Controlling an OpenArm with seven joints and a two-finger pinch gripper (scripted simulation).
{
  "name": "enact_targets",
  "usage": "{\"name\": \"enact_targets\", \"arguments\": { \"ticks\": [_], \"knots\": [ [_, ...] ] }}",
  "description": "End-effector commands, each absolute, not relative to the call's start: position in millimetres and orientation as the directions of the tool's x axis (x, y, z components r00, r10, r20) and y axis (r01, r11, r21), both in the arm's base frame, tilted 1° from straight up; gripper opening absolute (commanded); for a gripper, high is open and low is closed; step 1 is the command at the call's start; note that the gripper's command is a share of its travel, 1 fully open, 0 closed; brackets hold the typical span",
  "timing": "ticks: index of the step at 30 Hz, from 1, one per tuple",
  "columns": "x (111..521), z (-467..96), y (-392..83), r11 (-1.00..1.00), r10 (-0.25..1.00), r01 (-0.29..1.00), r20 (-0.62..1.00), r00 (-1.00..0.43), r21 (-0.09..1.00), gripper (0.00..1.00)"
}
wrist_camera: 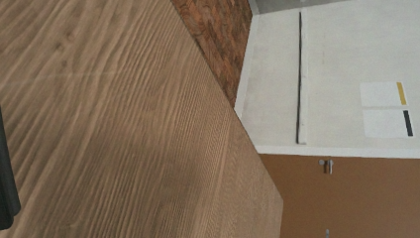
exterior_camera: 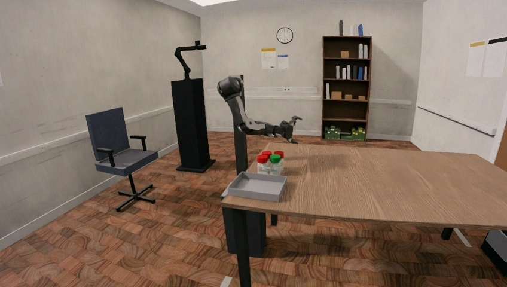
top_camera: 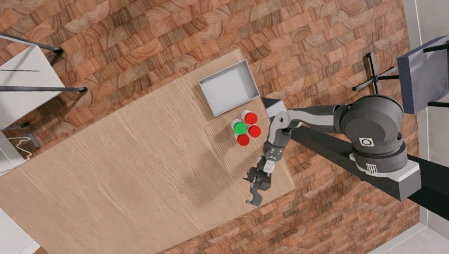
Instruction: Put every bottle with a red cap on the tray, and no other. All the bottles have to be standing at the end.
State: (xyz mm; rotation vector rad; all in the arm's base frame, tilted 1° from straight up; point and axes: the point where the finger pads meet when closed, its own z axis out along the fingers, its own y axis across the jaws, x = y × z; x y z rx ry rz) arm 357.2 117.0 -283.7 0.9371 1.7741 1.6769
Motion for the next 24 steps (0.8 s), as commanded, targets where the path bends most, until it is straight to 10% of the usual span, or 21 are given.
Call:
{"name": "enact_targets", "arguments": {
  "ticks": [1,17,18,24],
  "knots": [
    [358,-282,117,-0.010,0.775,0.128,0.088,-0.626,0.992,1.00],
    [358,-282,117,-0.010,0.775,0.128,0.088,-0.626,0.992,1.00],
    [359,-282,113,-0.002,0.774,0.145,0.094,-0.626,0.989,0.42],
    [367,-284,85,0.045,0.769,0.252,0.127,-0.626,0.967,0.42]
  ]
}}
